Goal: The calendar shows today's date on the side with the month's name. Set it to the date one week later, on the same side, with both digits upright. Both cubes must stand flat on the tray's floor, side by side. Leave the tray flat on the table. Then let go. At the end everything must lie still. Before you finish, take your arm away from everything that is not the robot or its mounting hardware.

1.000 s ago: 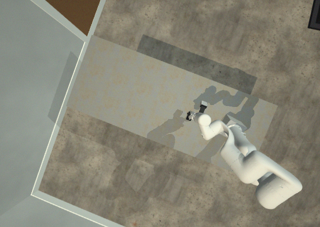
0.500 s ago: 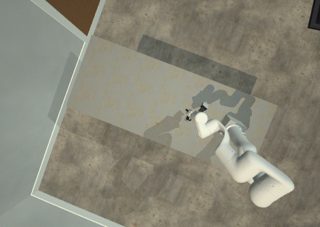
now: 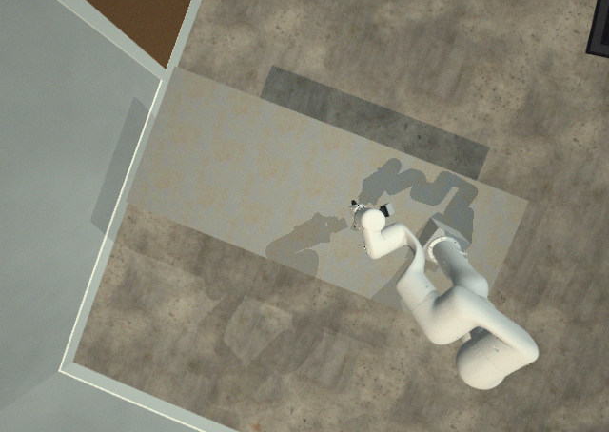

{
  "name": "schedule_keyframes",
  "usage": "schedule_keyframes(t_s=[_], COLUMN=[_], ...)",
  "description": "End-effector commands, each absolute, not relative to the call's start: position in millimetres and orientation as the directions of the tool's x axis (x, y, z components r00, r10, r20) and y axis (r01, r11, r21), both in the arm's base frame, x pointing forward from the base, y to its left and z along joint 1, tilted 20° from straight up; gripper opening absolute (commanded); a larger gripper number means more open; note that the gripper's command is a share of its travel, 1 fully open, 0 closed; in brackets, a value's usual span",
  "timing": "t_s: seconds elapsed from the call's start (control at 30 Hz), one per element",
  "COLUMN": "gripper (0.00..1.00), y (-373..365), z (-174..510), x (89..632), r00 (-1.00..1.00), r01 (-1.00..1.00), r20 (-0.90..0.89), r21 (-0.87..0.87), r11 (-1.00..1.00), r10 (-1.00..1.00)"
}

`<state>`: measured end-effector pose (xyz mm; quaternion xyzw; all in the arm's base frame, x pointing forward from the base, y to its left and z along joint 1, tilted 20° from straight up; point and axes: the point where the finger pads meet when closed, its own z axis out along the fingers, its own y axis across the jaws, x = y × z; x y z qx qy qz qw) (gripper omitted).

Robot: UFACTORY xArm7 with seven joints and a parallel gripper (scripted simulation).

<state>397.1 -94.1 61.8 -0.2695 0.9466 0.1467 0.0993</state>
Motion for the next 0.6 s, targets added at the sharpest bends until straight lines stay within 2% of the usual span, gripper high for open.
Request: schedule_keyframes(t_s=[0.0,0.5,0.57], gripper=[0.27,0.27,0.27], y=[-96.7,-102.9,-102.9], z=[62.3,57.9,57.9], x=[404.8,437.9,437.9], r00=[-0.889,-0.994,-0.994], r01=[-0.447,0.048,0.048], r20=[-0.231,-0.078,-0.078], r21=[0.25,0.329,0.329], r11=[0.859,0.943,0.943], r10=[-0.395,0.078,0.078])
